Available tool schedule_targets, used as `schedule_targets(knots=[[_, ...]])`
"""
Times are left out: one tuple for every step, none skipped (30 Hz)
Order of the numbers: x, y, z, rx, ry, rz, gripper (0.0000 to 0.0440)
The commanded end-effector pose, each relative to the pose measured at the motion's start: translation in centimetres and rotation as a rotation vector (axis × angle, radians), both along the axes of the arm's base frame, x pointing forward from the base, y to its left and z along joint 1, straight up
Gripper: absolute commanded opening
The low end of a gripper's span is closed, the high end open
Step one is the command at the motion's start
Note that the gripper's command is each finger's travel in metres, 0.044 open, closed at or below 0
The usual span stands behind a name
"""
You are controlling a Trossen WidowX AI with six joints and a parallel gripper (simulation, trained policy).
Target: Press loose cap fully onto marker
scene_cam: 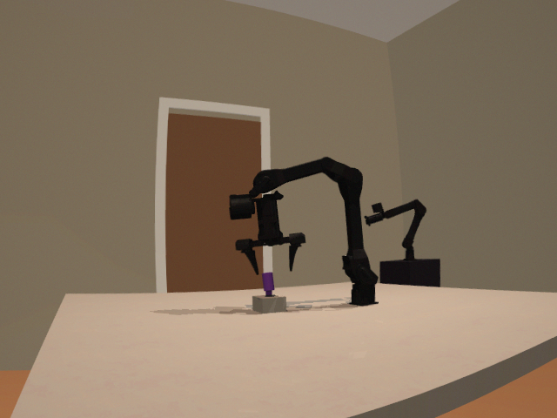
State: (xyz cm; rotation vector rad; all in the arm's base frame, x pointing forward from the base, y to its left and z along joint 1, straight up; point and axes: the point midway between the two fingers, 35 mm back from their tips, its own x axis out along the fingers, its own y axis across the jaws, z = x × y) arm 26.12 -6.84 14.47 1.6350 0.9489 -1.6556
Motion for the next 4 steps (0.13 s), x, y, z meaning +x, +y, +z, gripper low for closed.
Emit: schedule_targets(knots=[[-0.07,-0.12,1.2,-0.009,-0.034,0.006,0.044],[-0.11,-0.15,1.39,-0.01,-0.038,0.007,0.0439],[-0.15,-0.18,1.57,-0.011,-0.042,0.008,0.0436],[-0.2,-0.21,1.74,-0.012,-0.046,0.009,0.0432]])
